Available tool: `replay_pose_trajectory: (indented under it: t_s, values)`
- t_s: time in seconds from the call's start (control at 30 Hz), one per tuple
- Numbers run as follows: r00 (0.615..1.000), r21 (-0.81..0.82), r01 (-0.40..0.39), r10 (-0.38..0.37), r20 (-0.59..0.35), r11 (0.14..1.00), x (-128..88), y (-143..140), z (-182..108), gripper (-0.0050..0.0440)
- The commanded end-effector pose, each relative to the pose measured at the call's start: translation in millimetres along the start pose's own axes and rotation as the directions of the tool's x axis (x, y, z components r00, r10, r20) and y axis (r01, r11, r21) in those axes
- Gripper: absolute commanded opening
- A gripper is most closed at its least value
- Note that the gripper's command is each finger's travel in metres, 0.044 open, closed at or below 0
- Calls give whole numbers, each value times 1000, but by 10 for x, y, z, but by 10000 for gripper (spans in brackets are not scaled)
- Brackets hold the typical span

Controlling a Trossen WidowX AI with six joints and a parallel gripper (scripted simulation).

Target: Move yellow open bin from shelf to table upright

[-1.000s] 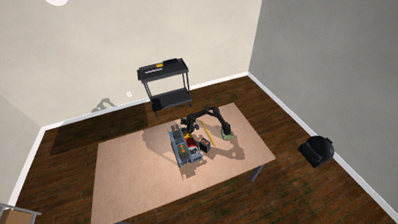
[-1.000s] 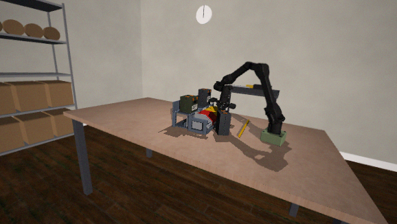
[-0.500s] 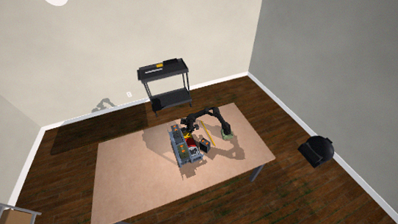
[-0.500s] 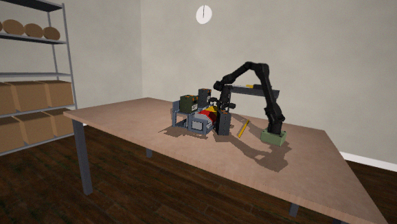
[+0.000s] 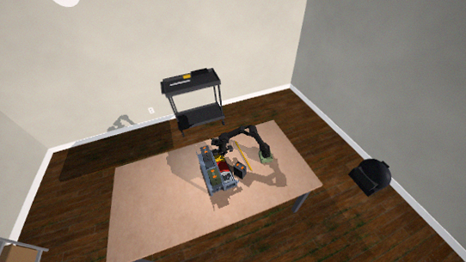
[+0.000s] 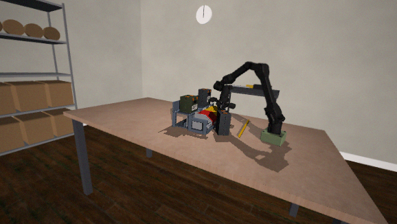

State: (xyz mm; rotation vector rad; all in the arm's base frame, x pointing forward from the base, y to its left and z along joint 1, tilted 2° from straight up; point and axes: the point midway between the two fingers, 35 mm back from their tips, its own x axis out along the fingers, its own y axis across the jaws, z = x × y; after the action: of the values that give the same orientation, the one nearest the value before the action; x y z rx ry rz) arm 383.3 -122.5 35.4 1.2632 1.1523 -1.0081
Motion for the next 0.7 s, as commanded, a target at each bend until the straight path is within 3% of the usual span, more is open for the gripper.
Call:
replay_pose_trajectory:
  t_s: [0.0, 0.67]
  values:
    - [999, -7, -46, 47, 13, 999, -135, 89, 11, 0]
    - [999, -7, -46, 46, 13, 999, -121, 79, 8, 0]
